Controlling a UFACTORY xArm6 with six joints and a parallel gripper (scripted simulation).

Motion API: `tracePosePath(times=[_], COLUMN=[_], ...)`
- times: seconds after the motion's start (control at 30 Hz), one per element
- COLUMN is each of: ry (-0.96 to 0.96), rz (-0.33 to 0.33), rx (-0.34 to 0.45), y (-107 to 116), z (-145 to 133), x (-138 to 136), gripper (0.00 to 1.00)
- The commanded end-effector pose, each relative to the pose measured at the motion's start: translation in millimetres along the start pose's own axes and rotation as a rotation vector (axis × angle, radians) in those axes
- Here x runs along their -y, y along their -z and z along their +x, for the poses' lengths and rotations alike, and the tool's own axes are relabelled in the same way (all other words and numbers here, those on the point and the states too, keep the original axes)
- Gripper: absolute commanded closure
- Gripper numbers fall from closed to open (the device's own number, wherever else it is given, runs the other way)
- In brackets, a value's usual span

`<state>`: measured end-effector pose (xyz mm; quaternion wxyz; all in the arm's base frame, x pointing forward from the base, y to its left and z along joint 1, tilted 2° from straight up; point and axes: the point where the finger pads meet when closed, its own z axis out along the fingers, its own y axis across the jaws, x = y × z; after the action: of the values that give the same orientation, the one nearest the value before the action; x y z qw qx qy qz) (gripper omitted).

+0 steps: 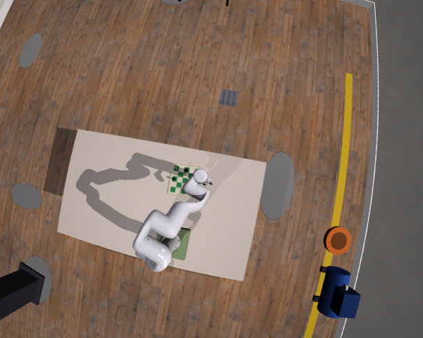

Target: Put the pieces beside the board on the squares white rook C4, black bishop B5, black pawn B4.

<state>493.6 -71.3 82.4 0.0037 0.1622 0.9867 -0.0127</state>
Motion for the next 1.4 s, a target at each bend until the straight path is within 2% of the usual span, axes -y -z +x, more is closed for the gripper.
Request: tracePosePath(times=[0.0, 0.4, 1.37], ry=[0.000, 0.000, 0.000], rz=[-0.001, -0.001, -0.001], rx=[0.004, 0.005, 0.005], y=[0.8, -7.3, -45.3], z=[-1.4, -1.4, -1.5], x=[-0.3, -0.4, -1.1], gripper=[0.63, 0.63, 0.63])
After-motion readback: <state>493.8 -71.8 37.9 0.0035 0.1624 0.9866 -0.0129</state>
